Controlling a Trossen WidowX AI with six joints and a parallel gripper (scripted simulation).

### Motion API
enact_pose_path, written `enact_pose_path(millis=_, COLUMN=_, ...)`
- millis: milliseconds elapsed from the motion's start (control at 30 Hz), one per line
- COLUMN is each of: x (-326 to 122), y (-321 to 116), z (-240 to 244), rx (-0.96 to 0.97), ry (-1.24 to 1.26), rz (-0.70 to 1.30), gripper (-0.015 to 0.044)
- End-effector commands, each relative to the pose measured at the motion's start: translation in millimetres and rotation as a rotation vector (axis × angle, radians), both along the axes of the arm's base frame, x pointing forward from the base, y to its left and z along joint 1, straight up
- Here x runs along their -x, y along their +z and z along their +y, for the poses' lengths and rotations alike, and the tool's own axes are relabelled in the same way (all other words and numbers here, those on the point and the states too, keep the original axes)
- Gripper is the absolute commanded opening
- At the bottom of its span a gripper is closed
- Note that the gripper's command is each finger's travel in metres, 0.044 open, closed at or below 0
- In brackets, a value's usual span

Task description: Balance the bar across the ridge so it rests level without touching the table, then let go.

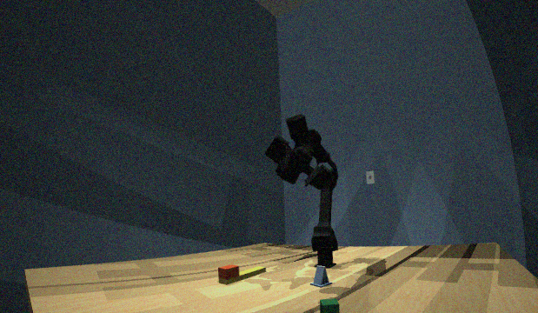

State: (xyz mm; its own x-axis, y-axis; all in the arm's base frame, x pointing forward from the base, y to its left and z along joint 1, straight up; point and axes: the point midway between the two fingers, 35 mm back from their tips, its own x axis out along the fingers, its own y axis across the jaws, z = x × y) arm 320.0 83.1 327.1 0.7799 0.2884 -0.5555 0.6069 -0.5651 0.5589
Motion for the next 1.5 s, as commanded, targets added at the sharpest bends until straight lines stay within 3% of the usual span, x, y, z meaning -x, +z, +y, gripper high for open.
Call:
enact_pose_path(millis=0, x=-7.6, y=-10.2, z=-17.2, rx=0.001, ry=-0.071, rz=0.058, gripper=0.0315)
enact_pose_path(millis=700, x=-14.4, y=-95.2, z=-130.0, rx=-0.016, ry=-0.482, rz=0.472, gripper=0.0315)
enact_pose_path(millis=1467, x=44.7, y=-170.8, z=-237.2, rx=-0.153, ry=-0.924, rz=0.945, gripper=0.0315)
